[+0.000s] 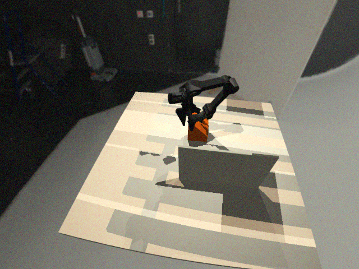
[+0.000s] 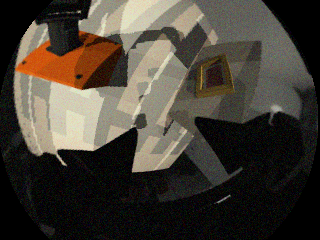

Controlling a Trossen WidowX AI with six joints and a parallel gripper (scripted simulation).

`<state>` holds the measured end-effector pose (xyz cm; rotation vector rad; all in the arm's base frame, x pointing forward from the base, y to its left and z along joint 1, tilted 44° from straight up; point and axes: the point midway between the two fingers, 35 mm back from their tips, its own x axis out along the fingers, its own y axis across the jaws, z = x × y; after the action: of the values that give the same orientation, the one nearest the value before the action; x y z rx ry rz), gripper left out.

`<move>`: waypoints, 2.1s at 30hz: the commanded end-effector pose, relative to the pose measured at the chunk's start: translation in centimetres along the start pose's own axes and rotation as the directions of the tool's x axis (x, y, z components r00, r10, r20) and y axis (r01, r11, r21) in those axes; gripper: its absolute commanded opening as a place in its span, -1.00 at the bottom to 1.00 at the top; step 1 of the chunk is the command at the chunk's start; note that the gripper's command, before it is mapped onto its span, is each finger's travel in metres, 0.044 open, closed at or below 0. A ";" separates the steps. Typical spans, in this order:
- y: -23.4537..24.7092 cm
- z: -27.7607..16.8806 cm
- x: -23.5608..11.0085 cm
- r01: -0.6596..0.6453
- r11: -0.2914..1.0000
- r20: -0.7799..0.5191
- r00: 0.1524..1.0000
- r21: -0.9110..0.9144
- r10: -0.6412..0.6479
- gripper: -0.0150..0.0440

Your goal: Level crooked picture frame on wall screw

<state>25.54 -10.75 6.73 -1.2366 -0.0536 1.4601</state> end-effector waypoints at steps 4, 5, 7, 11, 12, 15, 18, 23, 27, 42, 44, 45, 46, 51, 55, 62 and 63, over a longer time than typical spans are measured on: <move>-1.0 1.7 1.4 -0.146 0.964 -0.032 0.989 -0.222 0.143 0.51; -1.3 2.3 1.9 -0.202 0.930 -0.055 0.979 -0.307 0.194 0.42; -1.9 3.6 2.8 -0.303 0.832 -0.113 0.952 -0.466 0.283 0.39; -3.1 5.7 4.1 -0.458 0.542 -0.270 0.879 -0.704 0.392 0.39; -3.4 6.2 4.4 -0.486 0.458 -0.314 0.860 -0.744 0.403 0.39; -4.3 7.6 4.9 -0.551 0.193 -0.448 0.800 -0.812 0.399 0.39; -5.3 9.1 5.3 -0.590 -0.069 -0.574 0.744 -0.805 0.341 0.39; -7.1 11.7 5.5 -0.623 -0.441 -0.736 0.662 -0.646 0.143 0.39; -8.6 14.1 5.3 -0.646 -0.629 -0.793 0.605 -0.433 -0.075 0.39; -10.0 21.8 2.7 -0.825 -0.542 -0.582 0.364 0.160 -0.727 0.39; -9.9 22.0 2.6 -0.834 -0.527 -0.573 0.353 0.166 -0.739 0.39; -9.9 22.0 2.6 -0.834 -0.527 -0.573 0.353 0.166 -0.739 0.39; -9.9 22.0 2.6 -0.834 -0.527 -0.573 0.353 0.166 -0.739 0.39; -9.9 22.0 2.6 -0.834 -0.527 -0.573 0.353 0.166 -0.739 0.39; -9.9 22.0 2.6 -0.834 -0.527 -0.573 0.353 0.166 -0.739 0.39; -9.9 22.0 2.6 -0.834 -0.527 -0.573 0.353 0.166 -0.739 0.39; -9.9 22.0 2.6 -0.834 -0.527 -0.573 0.353 0.166 -0.739 0.39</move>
<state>17.95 7.27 21.05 1.9276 0.1809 0.1131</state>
